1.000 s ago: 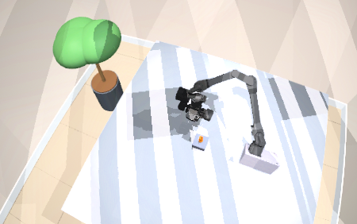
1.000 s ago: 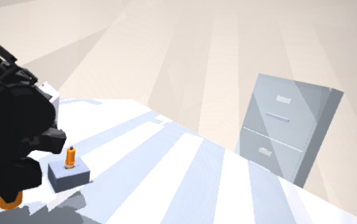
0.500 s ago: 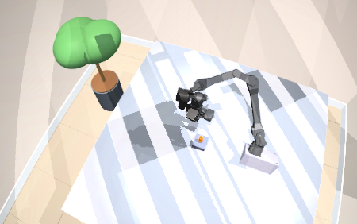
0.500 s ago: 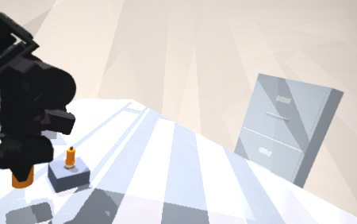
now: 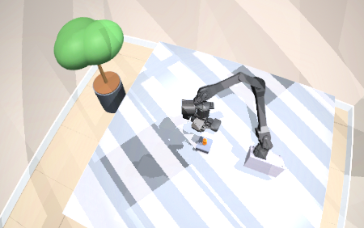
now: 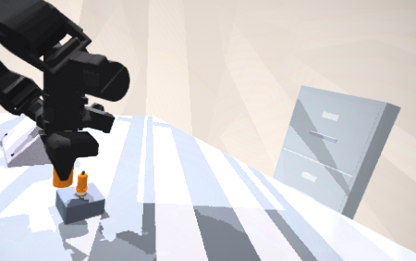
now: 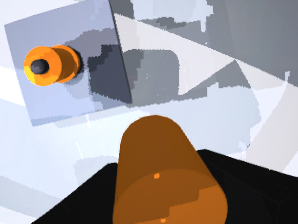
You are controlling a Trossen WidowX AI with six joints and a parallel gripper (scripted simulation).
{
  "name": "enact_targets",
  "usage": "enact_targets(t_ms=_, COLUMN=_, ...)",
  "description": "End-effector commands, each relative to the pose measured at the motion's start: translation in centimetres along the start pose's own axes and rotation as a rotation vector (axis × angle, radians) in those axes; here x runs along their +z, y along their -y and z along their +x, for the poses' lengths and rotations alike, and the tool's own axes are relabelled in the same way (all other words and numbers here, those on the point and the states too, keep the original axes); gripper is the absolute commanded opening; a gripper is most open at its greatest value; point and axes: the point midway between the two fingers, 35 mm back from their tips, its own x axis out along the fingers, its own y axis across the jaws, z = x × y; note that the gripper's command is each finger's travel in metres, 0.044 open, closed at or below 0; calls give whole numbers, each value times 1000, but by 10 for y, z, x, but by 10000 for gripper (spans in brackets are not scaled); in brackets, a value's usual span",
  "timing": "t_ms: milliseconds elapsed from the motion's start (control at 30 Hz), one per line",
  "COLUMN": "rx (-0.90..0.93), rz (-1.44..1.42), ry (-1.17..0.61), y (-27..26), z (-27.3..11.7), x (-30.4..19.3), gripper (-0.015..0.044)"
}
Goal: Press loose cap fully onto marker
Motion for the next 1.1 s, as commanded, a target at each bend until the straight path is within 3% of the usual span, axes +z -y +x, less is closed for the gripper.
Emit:
enact_targets(t_ms=0, rx=13, rz=-5, ry=-4, y=-11, z=-2, x=14, gripper=0)
enact_targets(t_ms=500, rx=15, rz=-2, ry=-20, y=-46, z=-16, x=46, gripper=0)
enact_targets(t_ms=1067, rx=15, rz=-3, ry=-20, y=-46, z=2, x=46, gripper=0)
